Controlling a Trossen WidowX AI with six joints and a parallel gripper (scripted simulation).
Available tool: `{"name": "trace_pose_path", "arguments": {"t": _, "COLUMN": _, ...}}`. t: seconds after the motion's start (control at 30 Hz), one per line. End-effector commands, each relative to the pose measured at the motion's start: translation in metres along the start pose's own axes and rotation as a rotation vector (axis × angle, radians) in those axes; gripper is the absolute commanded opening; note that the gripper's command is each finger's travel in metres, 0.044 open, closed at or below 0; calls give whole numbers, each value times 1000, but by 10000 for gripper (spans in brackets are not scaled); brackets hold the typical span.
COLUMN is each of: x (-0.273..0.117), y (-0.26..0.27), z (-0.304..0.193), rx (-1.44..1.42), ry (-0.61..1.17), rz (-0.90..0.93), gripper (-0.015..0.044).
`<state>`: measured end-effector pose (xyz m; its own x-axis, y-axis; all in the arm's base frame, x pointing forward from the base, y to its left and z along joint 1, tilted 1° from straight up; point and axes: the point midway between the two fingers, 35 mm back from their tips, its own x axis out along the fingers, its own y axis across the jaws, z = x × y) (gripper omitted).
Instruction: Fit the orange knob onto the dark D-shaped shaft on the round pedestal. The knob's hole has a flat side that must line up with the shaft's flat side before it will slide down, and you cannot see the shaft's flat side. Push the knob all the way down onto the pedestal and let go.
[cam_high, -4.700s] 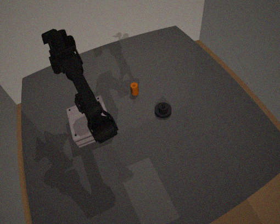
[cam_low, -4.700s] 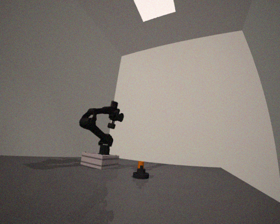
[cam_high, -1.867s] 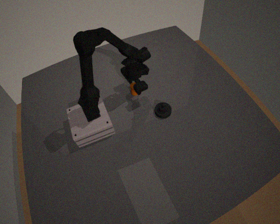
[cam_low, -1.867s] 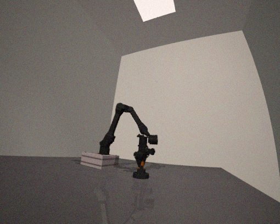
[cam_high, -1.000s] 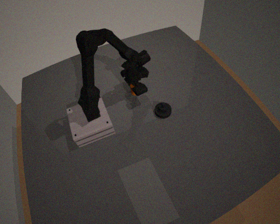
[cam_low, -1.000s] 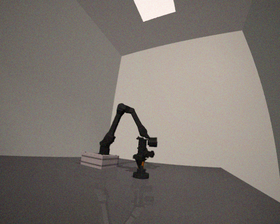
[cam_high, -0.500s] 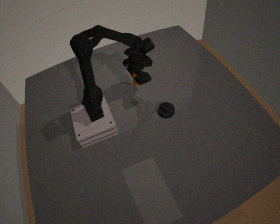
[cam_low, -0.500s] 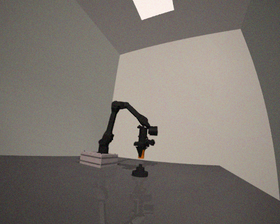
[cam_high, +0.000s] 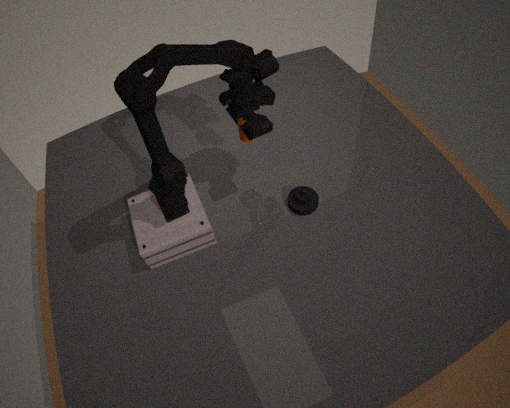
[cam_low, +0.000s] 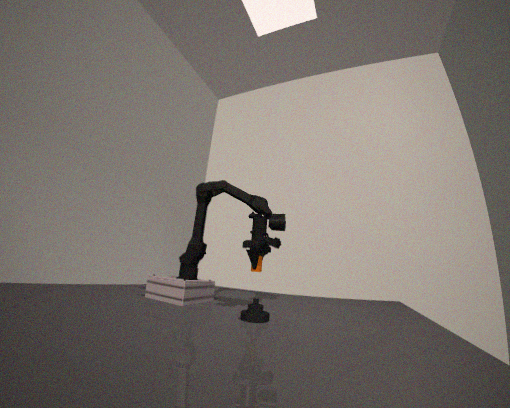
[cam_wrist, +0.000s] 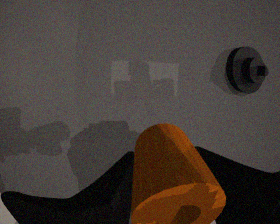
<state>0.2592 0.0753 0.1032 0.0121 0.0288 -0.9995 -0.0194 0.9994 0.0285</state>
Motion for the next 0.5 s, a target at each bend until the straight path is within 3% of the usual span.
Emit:
{"name": "trace_pose_path", "arguments": {"t": 0.0, "x": -2, "y": -6, "z": 8, "rx": -2, "ry": -11, "rz": 1, "gripper": 0}}
{"name": "trace_pose_path", "arguments": {"t": 0.47, "x": 5, "y": -30, "z": 22, "rx": 13, "ry": -6, "rz": 17, "gripper": 0}}
